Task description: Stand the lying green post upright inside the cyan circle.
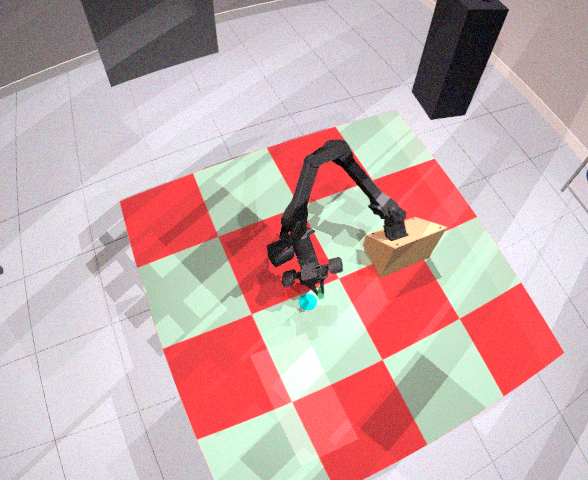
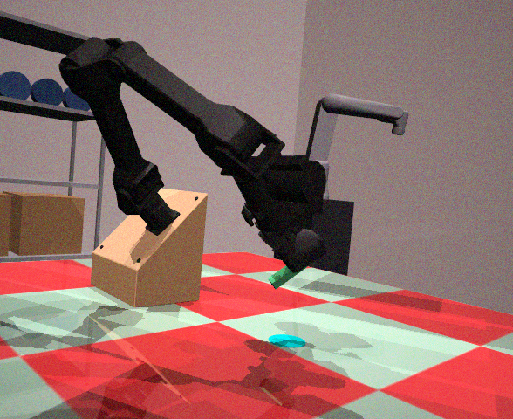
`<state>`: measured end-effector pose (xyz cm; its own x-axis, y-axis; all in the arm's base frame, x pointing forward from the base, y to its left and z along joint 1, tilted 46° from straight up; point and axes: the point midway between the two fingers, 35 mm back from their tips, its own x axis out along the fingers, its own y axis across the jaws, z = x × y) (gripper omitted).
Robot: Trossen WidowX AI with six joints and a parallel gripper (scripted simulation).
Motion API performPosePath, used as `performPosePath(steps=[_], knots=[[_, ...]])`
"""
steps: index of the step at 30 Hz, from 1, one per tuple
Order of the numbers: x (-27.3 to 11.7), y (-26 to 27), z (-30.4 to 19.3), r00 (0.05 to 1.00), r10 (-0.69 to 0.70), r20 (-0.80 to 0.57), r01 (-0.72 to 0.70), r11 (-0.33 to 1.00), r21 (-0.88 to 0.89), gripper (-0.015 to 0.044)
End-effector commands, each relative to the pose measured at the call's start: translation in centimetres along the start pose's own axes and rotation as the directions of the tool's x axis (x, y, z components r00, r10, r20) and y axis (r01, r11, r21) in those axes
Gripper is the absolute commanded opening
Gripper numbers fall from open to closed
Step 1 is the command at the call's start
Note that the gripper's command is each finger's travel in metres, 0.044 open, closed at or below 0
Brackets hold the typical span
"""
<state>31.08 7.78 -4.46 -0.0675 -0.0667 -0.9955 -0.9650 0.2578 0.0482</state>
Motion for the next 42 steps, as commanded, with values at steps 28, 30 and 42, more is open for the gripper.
performPosePath(steps=[28, 30, 42], knots=[[-0.33, -0.06, -0.1, 0.975, 0.009, 0.222, 0.002, 0.999, -0.047, 0.0023], [-0.37, -0.07, -0.11, 0.972, 0.008, 0.237, 0.004, 0.999, -0.05, 0.0023], [-0.71, -0.2, -0.15, 0.947, -0.002, 0.321, 0.025, 0.997, -0.068, 0.0023]])
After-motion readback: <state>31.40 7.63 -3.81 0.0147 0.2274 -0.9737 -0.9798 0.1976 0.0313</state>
